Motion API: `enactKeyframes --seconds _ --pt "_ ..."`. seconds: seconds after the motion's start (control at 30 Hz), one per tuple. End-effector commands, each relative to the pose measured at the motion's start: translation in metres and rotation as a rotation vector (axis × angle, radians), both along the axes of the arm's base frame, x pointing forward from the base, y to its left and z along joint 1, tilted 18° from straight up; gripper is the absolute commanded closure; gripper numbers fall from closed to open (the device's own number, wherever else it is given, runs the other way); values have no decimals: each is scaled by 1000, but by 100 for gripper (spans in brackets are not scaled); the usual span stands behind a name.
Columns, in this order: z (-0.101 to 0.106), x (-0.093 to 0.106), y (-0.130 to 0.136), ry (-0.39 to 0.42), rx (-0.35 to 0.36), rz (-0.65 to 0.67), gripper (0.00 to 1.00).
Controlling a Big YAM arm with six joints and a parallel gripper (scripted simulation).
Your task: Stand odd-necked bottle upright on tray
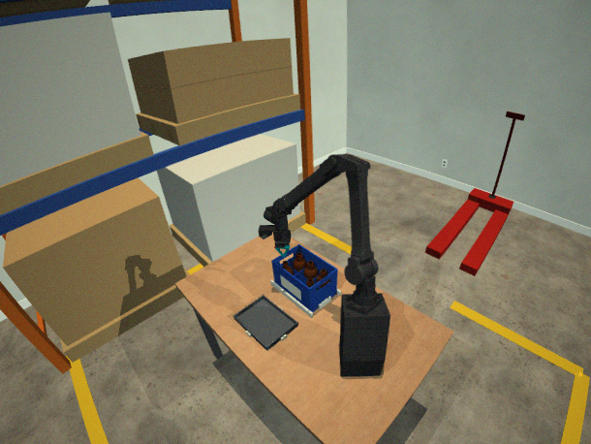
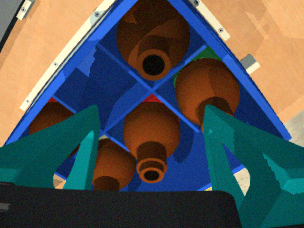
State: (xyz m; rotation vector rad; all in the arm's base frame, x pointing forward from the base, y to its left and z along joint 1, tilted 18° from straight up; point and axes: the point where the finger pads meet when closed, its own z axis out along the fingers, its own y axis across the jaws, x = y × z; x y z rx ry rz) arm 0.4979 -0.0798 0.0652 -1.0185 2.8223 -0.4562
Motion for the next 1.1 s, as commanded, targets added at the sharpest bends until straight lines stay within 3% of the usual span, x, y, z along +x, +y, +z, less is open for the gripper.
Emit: enactKeyframes --seconds 0.0,0.6,1.07 --pt "15 16 -3 -51 -3 -14 39" --pt "14 16 -3 -50 -3 -14 39" --pt "-7 8 -9 -13 -2 -16 39"
